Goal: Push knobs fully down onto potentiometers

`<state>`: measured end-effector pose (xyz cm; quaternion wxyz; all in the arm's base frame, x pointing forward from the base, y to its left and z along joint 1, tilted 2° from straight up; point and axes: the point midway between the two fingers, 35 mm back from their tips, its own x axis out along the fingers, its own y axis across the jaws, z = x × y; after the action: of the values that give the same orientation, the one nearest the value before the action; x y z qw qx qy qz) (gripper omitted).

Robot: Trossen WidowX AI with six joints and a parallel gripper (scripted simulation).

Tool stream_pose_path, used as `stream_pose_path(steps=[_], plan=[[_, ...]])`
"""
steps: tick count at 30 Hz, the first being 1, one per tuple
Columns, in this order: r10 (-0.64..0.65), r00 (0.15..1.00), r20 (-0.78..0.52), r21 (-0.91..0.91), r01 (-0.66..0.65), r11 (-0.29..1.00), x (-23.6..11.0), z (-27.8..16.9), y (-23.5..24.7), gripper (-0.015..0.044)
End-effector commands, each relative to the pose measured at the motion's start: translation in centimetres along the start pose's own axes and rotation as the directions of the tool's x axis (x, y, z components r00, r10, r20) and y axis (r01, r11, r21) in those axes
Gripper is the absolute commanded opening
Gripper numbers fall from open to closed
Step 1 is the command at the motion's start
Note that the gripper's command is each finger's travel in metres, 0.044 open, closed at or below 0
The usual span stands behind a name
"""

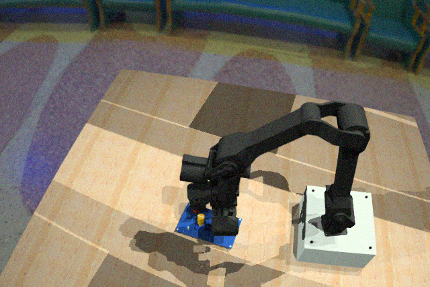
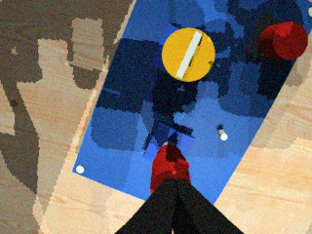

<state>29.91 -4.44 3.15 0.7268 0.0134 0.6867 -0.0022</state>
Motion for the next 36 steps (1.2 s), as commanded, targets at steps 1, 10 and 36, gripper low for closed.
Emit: stream_pose_path(steps=[1,10,36], plan=[[0.006,1.000,-0.002,0.001,-0.006,1.000,0.18,-0.10,0.10,0.0000],[0.006,1.000,-0.002,0.001,-0.006,1.000,0.42,-0.10,0.11,0.0000],[0.006,1.000,-0.002,0.001,-0.006,1.000,0.85,-0.10,0.11,0.0000]])
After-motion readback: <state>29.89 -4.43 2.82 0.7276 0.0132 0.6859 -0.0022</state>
